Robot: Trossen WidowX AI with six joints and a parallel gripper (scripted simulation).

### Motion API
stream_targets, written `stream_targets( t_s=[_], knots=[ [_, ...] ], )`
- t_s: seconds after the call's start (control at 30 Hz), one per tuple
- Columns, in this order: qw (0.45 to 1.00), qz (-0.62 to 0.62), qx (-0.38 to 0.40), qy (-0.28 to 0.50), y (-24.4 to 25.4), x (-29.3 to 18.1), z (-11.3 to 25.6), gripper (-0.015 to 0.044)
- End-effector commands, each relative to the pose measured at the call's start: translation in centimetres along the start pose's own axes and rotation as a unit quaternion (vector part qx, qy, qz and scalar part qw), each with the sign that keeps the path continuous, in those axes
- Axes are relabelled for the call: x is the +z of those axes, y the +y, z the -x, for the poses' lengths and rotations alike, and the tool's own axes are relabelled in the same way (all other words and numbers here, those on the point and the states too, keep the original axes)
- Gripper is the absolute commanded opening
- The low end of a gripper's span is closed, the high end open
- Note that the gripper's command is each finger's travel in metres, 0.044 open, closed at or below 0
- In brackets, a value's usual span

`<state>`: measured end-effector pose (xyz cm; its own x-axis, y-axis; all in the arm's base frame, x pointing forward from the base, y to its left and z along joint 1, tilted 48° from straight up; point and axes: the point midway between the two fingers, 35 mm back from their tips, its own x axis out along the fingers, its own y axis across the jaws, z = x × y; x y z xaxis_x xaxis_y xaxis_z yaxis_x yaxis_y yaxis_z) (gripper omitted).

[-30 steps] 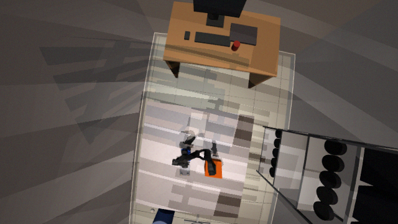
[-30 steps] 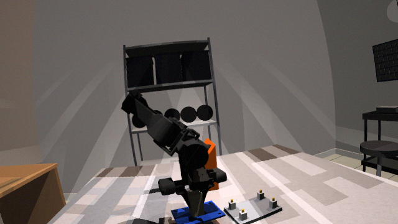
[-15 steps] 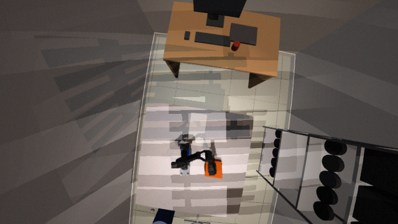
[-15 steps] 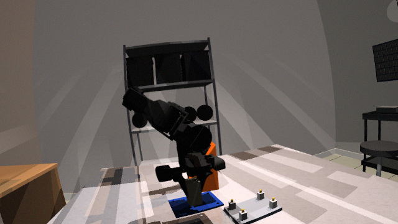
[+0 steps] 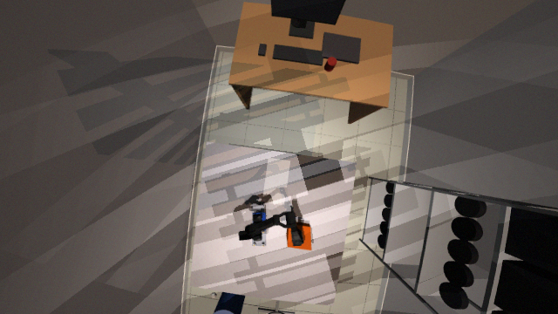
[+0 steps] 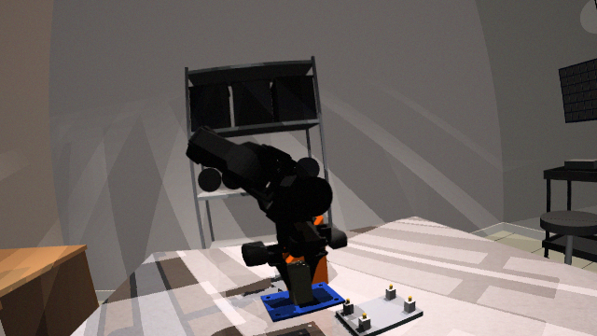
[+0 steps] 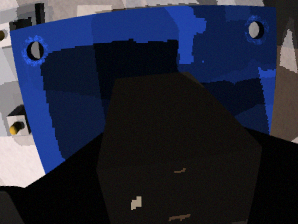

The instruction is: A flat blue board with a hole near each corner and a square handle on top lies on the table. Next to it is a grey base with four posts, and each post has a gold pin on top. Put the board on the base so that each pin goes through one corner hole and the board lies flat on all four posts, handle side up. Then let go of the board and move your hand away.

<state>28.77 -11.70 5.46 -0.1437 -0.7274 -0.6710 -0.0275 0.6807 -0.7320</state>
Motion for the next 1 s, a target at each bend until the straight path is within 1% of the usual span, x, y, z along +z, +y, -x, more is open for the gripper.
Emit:
stream_targets(
  t_s=[0.0, 0.97],
  knots=[
    [1.0, -0.001, 0.003, -0.003, 1.2, 0.5, 0.2, 0.0],
    [1.0, -0.008, 0.009, -0.004, 8.7, 2.0, 0.5, 0.0]
  ],
)
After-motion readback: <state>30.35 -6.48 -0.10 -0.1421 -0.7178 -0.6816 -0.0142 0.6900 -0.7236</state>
